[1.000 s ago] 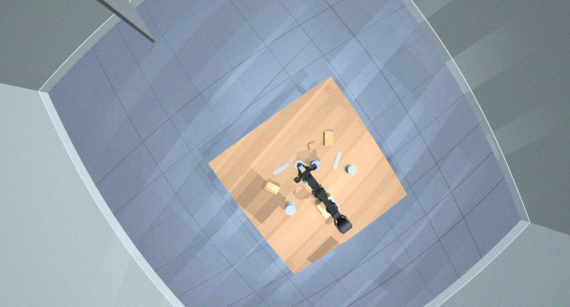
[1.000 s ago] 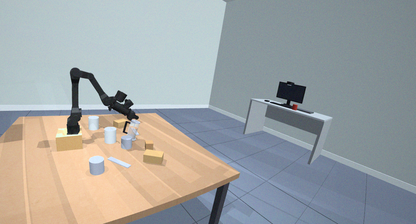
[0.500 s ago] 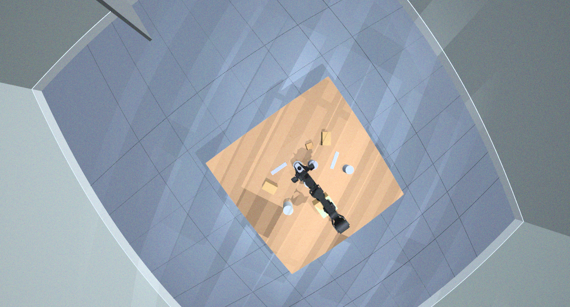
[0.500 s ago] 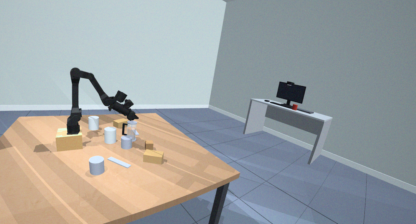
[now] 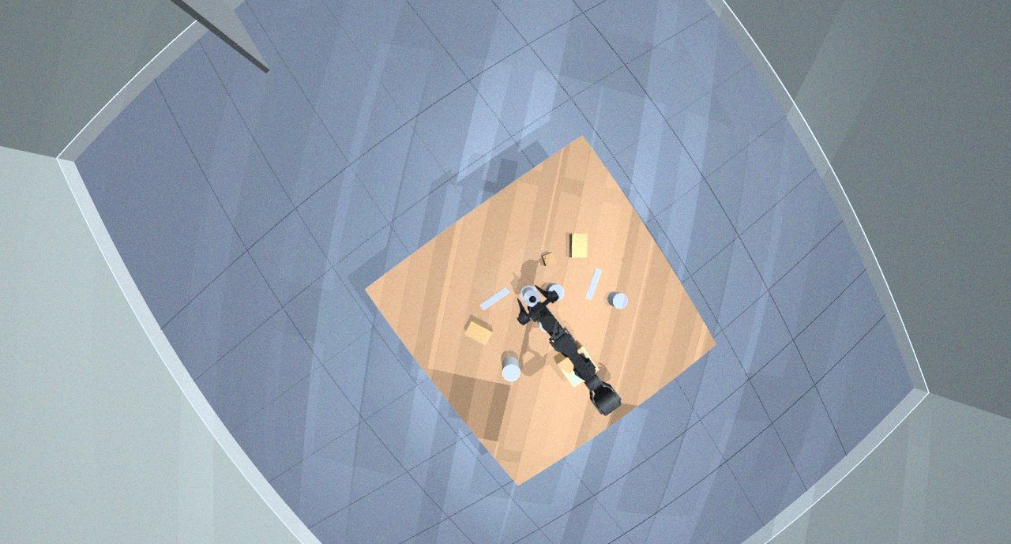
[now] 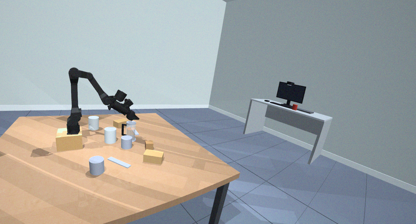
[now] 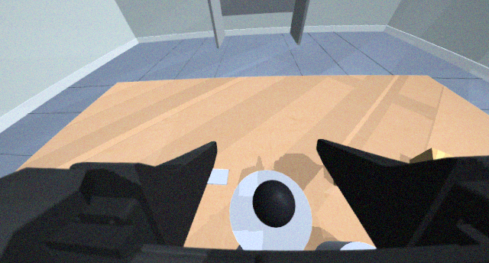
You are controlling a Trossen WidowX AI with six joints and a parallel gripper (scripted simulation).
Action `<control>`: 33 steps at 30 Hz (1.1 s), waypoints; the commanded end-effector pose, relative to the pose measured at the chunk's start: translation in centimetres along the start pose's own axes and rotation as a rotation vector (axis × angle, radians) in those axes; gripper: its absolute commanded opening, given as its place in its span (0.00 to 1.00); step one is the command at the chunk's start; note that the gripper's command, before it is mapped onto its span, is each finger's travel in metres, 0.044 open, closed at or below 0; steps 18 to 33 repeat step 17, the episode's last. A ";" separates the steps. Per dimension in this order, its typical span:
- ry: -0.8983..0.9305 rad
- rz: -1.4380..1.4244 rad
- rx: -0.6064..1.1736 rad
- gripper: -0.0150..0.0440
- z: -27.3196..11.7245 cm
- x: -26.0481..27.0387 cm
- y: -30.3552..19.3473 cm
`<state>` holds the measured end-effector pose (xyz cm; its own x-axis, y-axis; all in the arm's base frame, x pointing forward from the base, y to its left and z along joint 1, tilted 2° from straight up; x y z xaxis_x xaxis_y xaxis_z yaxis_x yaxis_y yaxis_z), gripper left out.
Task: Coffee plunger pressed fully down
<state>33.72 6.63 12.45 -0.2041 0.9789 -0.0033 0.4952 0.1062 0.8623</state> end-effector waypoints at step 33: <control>-0.002 0.003 0.002 1.00 -6.7 -0.3 4.4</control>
Point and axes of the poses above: the point midway between the two fingers, 35 mm back from their tips, its own z axis out along the fingers, its own x axis across the jaws, y = z × x, the point moved 6 cm from there along -z, back along the fingers, and after that the axes turned 1 degree about -z, right-handed, at the moved point
